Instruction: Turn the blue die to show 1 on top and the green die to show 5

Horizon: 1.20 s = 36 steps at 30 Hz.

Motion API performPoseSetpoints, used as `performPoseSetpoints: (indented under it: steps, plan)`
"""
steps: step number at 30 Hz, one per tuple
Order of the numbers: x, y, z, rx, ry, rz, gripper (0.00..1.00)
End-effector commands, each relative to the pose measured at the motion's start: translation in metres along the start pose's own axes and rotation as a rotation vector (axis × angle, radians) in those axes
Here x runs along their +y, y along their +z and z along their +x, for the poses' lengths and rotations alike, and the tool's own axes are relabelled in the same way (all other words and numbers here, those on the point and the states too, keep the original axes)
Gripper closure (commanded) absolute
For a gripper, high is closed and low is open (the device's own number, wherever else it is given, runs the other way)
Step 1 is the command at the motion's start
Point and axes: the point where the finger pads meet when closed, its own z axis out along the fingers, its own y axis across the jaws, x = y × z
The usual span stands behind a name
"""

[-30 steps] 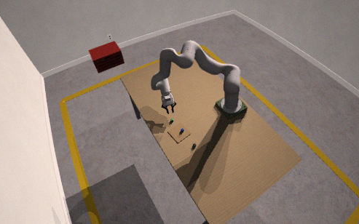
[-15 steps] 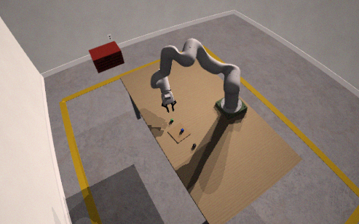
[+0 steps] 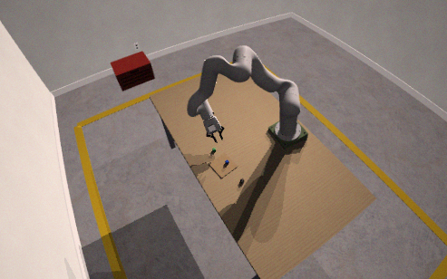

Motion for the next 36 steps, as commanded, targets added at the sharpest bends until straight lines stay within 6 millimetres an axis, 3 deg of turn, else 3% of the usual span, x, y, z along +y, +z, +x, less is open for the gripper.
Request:
performPoseSetpoints:
  steps: [1, 5, 11, 16, 20, 23, 27, 31, 32, 36]
  plan:
    - [-0.008, 0.005, 0.002, -0.159, 0.046, 0.052, 0.64]
    - [-0.009, 0.005, 0.002, -0.204, 0.053, 0.056, 0.64]
    - [-0.008, 0.001, 0.007, -0.435, 0.073, 0.021, 0.64]
    - [0.000, -0.005, 0.014, -0.557, 0.066, -0.041, 0.64]
    - [0.015, -0.013, 0.031, -0.671, 0.039, -0.151, 0.64]
    - [0.015, -0.013, 0.032, -0.672, 0.038, -0.151, 0.64]
    - [0.028, -0.019, 0.051, -0.727, 0.006, -0.250, 0.64]
    - [0.031, -0.020, 0.055, -0.734, -0.001, -0.270, 0.64]
    - [0.031, -0.020, 0.055, -0.734, -0.001, -0.270, 0.00]
    - [0.031, -0.020, 0.055, -0.734, -0.001, -0.270, 0.00]
